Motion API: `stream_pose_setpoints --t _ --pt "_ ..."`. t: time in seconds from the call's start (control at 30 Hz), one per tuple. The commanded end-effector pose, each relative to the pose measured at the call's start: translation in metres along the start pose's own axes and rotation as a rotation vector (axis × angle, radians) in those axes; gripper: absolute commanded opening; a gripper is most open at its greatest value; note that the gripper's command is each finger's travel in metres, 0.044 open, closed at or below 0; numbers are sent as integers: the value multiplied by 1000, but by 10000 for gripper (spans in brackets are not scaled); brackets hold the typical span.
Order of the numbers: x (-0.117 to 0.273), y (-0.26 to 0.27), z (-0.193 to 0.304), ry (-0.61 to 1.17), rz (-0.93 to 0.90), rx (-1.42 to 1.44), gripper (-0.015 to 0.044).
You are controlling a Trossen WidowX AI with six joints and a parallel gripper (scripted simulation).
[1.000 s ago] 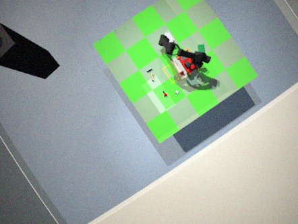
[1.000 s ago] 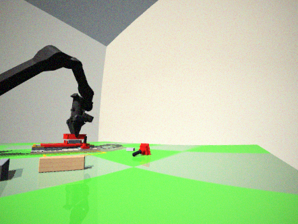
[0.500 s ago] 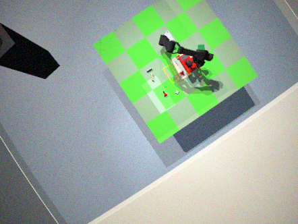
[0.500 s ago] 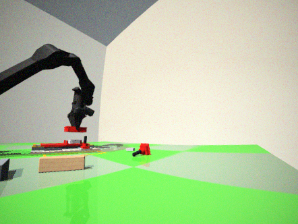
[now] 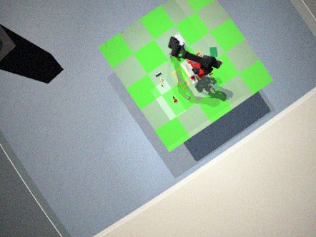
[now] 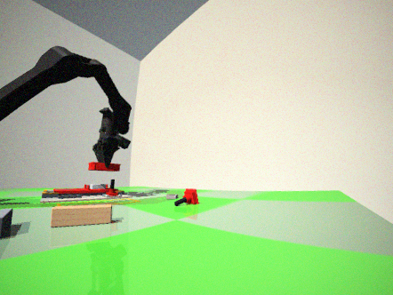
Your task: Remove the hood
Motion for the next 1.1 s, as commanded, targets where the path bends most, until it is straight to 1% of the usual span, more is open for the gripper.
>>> stream_pose_setpoints --t 0.0,0.37,0.83,1.07 --pt "4 -20 2 -7 -1 4 0" --pt "6 -82 11 -7 0 4 0" --pt "5 -148 37 -5 9 1 0" --pt "4 -154 40 -5 12 1 0"
Point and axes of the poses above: the point midway between the two fingers, 35 mm back from their tips, its own x axis back along the fingers, its own y axis across the jaws, z = x × y, the point moved 8 cm from there along x, back along the fingers, and after that the axes turned 1 degree about -x, right-handed, at the moved point
